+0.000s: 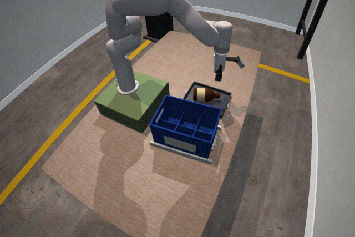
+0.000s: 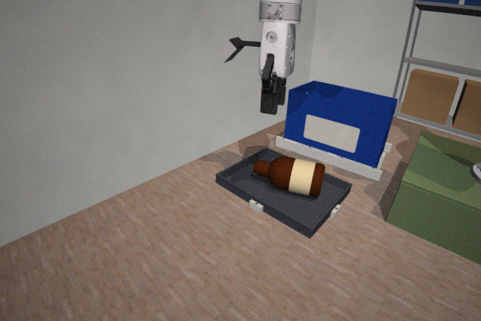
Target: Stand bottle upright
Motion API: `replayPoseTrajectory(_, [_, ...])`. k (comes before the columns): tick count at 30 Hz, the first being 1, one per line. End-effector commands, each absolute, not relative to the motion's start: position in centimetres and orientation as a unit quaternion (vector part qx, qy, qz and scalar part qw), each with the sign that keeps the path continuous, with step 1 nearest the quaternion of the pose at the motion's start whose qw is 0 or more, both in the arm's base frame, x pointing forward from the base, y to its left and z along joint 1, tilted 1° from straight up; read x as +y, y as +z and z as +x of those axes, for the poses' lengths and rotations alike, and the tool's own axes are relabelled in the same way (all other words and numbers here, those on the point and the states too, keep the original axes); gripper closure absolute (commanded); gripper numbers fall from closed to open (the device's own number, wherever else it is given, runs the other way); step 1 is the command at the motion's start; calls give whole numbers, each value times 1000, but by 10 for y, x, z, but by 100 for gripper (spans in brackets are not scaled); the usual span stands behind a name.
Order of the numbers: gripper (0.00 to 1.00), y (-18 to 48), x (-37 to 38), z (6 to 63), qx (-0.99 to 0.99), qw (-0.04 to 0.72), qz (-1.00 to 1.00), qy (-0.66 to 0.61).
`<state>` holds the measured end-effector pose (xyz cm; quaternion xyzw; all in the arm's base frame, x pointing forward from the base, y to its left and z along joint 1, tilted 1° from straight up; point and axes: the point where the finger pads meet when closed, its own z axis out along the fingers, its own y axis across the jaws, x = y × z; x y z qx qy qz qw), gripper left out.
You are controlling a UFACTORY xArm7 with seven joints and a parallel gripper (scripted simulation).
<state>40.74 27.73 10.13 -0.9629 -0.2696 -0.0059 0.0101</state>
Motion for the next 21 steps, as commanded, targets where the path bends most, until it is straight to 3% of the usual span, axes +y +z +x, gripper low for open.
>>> replayPoseTrajectory(1, [35,103,278,409,-270,11,-963,-8])
replayPoseTrajectory(21, [35,76,279,409,-270,11,-963,-8])
